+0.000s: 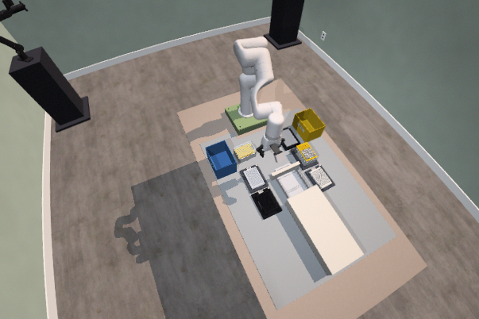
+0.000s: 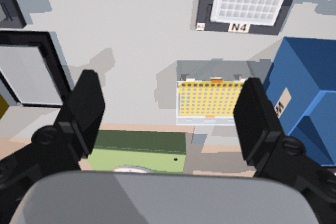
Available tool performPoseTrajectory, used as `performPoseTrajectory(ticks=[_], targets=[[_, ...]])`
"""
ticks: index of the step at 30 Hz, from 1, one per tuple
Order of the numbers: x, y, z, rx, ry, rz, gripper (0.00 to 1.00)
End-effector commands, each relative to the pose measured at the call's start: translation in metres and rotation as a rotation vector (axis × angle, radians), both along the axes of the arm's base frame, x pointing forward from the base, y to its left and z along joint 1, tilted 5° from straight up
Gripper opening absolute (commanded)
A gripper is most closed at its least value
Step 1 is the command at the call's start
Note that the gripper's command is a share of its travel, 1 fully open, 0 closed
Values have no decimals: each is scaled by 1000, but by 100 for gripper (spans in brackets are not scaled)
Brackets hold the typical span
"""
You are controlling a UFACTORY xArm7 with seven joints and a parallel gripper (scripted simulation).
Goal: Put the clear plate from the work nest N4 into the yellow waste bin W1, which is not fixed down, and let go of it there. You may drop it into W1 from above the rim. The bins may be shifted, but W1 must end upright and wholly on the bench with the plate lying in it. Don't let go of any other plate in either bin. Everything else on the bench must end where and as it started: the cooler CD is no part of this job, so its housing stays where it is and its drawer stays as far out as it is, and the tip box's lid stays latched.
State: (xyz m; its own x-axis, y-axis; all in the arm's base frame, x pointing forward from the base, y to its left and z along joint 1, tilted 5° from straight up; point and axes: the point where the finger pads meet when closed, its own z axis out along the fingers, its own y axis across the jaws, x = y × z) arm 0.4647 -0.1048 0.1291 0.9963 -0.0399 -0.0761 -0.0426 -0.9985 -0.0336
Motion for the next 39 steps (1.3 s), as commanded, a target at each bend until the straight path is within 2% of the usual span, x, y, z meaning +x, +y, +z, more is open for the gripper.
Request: performPoseTrajectory(ticks=[1, 5, 20, 39], targets=[[6, -19, -9, 0, -5, 1, 100], [8, -28, -14, 0, -5, 1, 100], [20, -92, -51, -1, -5, 1, 100], [21, -95, -55, -1, -5, 1, 100]])
